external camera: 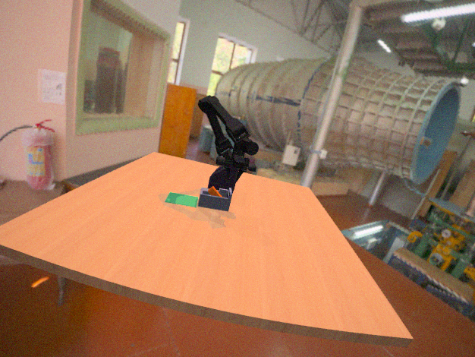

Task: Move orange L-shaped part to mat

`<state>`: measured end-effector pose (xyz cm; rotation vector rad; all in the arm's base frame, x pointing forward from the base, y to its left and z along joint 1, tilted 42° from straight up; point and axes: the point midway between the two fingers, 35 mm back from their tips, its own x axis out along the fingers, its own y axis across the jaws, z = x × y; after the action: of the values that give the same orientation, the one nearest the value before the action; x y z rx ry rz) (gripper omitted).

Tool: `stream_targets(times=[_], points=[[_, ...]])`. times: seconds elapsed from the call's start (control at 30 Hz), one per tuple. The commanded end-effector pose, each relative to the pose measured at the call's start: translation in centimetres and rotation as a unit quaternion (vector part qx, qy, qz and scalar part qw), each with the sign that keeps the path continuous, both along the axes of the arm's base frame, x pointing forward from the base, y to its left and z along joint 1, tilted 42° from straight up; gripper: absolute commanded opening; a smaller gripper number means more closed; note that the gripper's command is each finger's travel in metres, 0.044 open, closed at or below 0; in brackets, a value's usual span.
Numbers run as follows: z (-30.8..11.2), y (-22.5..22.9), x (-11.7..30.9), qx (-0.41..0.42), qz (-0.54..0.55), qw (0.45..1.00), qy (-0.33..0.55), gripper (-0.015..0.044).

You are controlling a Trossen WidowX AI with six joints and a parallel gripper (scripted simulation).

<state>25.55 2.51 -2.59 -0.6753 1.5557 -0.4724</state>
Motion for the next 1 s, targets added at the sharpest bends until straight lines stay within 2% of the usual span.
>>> stream_targets(times=[0.0, 0.1, 0.23, 0.37, 0.5, 0.57, 0.97], points=[[0.1, 0.0, 0.1, 0.000, -0.006, 1.000, -0.006, 0.0206], [0.5, -0.5, 0.4, 0.000, -0.065, 0.996, -0.058, 0.0280], [1.8, -1.9, 1.0, -0.003, -0.217, 0.957, -0.192, 0.0280], [3.3, -3.6, 1.5, -0.008, -0.376, 0.865, -0.332, 0.0280], [4.7, -5.2, 1.9, -0.014, -0.508, 0.734, -0.450, 0.0280], [5.0, -5.5, 1.9, -0.016, -0.528, 0.708, -0.469, 0.0280], [3.7, -6.7, 1.9, -0.016, -0.528, 0.708, -0.469, 0.0280]])
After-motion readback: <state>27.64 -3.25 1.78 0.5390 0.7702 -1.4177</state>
